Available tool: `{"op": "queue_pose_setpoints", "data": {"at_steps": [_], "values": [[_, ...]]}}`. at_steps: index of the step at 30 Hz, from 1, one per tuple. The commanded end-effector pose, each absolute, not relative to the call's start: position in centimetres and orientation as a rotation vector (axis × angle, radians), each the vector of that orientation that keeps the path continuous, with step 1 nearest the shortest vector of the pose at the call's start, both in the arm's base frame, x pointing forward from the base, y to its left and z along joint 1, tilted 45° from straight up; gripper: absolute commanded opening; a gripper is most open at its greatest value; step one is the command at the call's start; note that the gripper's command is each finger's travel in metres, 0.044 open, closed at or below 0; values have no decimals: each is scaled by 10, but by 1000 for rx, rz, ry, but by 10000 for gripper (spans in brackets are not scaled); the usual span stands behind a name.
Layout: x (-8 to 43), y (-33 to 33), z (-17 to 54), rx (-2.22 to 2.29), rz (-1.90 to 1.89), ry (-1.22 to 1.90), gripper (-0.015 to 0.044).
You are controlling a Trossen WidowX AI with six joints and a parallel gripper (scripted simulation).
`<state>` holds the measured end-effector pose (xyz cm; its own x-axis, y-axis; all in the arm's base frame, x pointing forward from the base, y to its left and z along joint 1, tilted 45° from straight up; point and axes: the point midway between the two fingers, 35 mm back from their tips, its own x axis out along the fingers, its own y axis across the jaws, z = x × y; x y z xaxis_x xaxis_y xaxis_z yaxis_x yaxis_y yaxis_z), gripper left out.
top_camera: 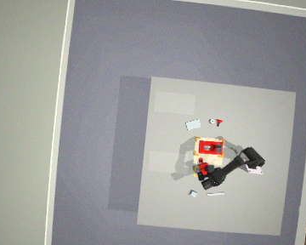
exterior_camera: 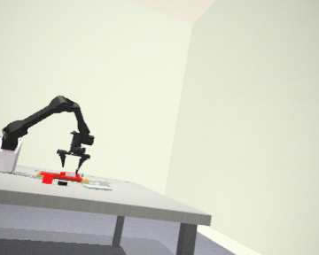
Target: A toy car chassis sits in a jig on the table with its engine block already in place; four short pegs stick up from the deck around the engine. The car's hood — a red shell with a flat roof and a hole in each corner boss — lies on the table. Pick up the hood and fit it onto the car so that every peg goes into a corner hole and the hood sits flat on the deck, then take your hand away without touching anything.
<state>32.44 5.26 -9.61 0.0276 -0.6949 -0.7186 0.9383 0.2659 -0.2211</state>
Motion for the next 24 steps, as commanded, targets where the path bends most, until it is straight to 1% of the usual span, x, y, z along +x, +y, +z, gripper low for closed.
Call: {"op": "queue_pose_setpoints", "data": {"at_steps": [1, 24], "values": [[323, 49, -99, 347, -1302, 849, 440], [322, 35, -111, 346, -1303, 848, 440]]}}
